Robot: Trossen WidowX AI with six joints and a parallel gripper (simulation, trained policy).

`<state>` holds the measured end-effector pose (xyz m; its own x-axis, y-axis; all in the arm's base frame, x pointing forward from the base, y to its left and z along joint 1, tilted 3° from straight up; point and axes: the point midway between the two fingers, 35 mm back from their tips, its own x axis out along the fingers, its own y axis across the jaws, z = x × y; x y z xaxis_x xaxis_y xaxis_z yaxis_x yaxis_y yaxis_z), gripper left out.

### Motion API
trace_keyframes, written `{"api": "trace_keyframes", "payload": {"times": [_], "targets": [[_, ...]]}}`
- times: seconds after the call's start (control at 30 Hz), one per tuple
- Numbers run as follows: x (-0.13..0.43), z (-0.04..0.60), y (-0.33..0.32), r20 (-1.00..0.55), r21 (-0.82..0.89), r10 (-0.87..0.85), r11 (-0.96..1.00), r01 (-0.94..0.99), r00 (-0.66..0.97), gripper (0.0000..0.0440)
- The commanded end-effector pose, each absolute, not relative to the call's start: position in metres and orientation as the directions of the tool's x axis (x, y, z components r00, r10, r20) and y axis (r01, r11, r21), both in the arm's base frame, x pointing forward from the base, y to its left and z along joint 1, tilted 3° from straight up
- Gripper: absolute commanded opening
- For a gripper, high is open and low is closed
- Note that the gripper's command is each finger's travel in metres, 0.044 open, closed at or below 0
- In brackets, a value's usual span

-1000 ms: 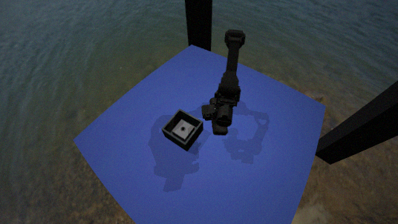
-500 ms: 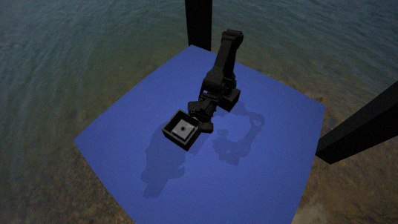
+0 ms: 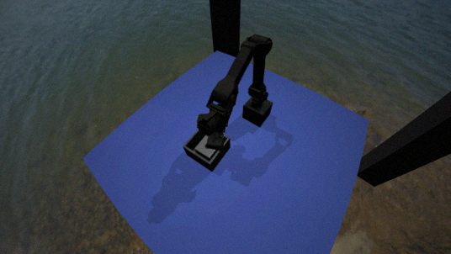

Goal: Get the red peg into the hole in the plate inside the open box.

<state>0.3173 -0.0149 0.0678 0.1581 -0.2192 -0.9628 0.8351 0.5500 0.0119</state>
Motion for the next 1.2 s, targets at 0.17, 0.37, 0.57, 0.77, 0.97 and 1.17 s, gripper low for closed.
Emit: {"api": "trace_keyframes", "payload": {"times": [0.17,0.37,0.57,0.77,0.97,1.17], "targets": [[0.333,0.056,-0.041,-0.967,0.026,-0.203,0.514,0.857,0.151,0.0002],[0.339,0.04,-0.051,-0.973,0.024,-0.188,0.497,0.868,0.134,0.0003],[0.338,0.019,-0.058,-0.979,0.003,-0.177,0.5,0.866,0.105,0.006],[0.339,0.006,-0.063,-0.982,-0.035,-0.178,0.526,0.85,0.07,0.0145],[0.355,0.003,-0.073,-0.979,-0.034,-0.187,0.539,0.842,0.081,0.0264],[0.369,0.003,-0.084,-0.975,-0.037,-0.203,0.552,0.833,0.092,0.0355]]}}
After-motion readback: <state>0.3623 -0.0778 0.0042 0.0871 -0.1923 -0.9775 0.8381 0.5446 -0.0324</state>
